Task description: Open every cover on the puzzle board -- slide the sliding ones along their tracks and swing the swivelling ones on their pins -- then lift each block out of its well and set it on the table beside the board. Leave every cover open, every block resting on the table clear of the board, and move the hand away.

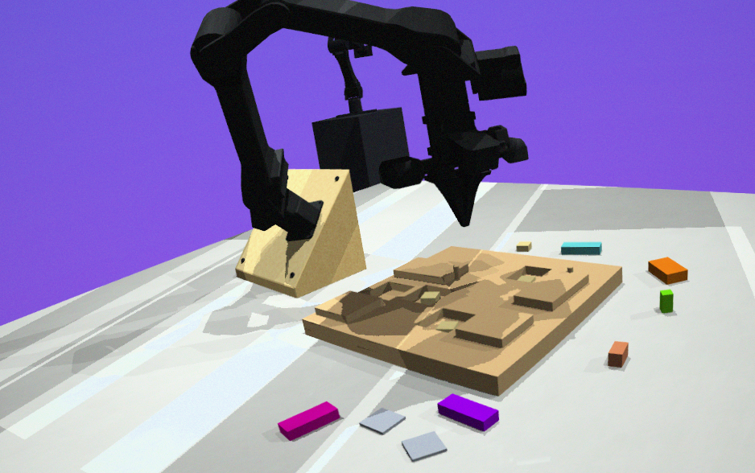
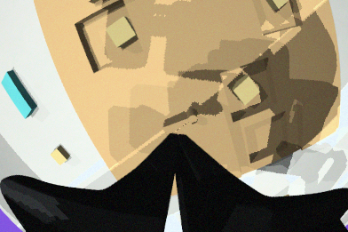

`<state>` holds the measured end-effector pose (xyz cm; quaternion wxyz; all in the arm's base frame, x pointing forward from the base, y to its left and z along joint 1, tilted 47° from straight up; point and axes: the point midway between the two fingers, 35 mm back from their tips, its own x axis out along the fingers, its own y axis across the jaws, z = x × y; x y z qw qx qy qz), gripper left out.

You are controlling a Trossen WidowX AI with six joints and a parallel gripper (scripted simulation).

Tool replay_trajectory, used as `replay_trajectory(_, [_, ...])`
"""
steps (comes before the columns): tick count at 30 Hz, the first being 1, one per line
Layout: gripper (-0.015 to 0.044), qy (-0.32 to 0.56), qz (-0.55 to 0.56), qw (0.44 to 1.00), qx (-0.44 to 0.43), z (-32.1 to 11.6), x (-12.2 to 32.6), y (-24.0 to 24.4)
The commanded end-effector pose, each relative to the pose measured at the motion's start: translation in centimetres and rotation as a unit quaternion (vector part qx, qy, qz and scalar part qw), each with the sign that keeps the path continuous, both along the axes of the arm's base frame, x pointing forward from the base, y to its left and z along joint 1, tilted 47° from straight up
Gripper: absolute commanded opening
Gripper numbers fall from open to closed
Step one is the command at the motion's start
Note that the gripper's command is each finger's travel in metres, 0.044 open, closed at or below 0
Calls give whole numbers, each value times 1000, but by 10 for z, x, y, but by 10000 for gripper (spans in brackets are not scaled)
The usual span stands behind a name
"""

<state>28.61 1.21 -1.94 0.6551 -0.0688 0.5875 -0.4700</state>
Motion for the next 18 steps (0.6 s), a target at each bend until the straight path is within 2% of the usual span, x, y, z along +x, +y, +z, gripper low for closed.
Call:
replay_trajectory(1, [0,70,74,995,11,13,-5,-14])
replay_trajectory(11, [0,297,293,907,47,42,-24,-51])
replay_trajectory(15, [0,296,292,908,46,42,-25,-51])
replay_trajectory(18, [0,221,218,950,32,42,-25,-51])
